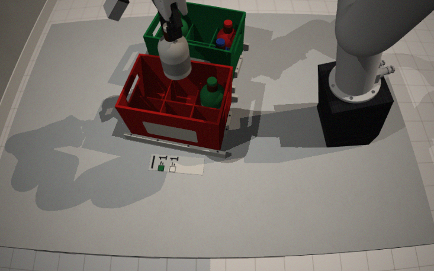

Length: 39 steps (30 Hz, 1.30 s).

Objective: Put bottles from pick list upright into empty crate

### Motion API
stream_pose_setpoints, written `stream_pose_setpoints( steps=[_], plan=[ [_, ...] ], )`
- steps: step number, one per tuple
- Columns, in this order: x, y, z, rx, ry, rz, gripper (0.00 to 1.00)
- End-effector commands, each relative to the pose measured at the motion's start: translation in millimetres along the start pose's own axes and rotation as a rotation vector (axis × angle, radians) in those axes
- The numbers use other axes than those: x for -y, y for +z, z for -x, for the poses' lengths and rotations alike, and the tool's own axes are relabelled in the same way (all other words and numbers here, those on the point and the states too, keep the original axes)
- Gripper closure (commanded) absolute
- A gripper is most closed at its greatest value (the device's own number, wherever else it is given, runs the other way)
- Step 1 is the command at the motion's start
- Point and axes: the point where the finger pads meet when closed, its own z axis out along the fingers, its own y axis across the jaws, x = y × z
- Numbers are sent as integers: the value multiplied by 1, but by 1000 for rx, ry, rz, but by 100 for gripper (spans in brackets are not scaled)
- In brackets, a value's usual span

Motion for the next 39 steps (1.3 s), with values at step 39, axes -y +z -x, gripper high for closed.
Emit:
stream_pose_setpoints(
  steps=[39],
  plan=[
    [-2,-2,2,-4,1,4,100]
  ],
)
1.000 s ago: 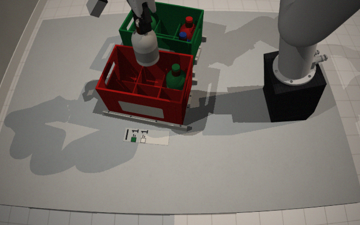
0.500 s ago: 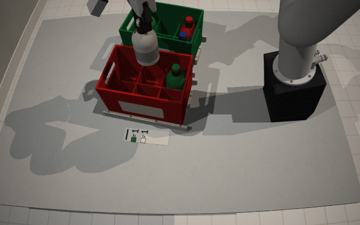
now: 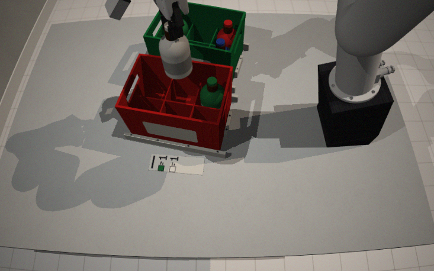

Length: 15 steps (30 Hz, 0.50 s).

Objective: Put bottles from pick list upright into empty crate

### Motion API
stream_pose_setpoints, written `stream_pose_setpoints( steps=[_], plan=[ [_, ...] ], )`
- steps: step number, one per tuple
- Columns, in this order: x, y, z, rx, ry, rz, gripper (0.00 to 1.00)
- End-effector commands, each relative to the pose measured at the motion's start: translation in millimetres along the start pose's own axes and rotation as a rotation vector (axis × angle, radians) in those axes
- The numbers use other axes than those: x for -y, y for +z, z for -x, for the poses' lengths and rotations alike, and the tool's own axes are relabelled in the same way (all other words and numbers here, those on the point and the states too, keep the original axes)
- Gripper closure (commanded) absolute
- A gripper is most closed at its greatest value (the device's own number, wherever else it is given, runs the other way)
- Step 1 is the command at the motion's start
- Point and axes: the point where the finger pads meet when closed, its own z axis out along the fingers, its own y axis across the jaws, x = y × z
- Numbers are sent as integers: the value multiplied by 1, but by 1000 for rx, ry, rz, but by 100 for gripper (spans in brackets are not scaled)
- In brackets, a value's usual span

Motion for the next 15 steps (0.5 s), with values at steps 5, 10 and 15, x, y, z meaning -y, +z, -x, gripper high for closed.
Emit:
stream_pose_setpoints(
  steps=[5,10,15],
  plan=[
    [-1,-2,-1,-3,0,3,100],
    [-1,-2,-1,-3,0,3,100],
    [-1,1,-1,-3,0,3,100]
  ],
)
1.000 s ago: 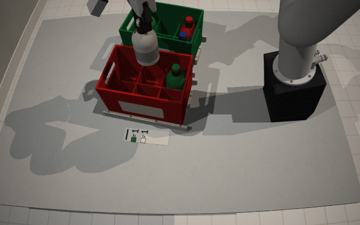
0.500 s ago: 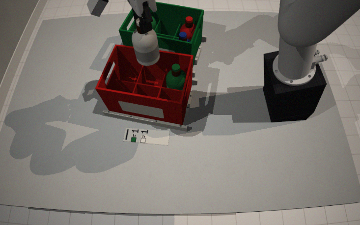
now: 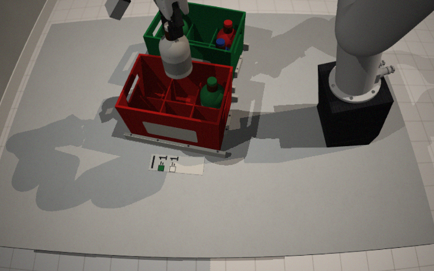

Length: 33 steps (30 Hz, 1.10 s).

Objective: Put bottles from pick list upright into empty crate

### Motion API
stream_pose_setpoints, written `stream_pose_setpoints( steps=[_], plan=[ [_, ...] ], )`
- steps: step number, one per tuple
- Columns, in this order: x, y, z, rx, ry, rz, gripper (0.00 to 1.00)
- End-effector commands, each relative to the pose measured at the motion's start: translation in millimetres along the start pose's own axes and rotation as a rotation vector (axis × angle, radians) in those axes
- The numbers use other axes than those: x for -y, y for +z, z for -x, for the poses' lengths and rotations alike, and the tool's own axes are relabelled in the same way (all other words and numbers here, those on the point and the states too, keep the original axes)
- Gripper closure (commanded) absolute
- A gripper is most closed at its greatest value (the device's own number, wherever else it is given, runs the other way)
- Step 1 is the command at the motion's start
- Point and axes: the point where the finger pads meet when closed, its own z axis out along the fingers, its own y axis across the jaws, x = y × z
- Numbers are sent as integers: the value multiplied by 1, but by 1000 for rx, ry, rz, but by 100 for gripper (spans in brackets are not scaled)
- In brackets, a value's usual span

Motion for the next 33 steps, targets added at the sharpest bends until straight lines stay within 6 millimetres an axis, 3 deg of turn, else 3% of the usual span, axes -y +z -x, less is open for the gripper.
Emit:
stream_pose_setpoints(
  steps=[1,33],
  plan=[
    [-1,2,-1,-3,0,3,100],
    [-1,30,-1,-3,0,3,100]
  ],
)
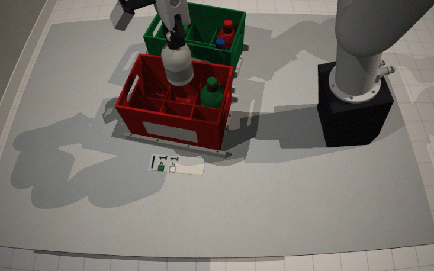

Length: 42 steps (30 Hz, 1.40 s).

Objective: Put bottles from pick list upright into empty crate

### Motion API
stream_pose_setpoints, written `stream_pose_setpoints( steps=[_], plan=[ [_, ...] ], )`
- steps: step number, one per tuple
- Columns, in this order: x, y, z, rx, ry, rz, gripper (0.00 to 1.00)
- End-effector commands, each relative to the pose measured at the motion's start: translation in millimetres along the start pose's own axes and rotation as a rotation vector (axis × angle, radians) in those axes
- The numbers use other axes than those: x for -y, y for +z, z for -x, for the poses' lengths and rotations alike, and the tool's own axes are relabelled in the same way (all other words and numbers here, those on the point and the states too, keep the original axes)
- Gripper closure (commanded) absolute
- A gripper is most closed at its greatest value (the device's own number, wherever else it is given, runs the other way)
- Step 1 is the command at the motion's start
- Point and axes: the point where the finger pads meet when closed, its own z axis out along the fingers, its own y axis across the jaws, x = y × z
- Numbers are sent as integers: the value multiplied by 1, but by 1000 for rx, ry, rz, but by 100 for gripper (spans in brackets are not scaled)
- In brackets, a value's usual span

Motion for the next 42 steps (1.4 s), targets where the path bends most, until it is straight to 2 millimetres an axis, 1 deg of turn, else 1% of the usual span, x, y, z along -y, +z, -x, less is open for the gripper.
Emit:
stream_pose_setpoints(
  steps=[1,42],
  plan=[
    [-1,2,-1,-4,0,3,100],
    [-1,39,-1,-4,0,3,100]
  ],
)
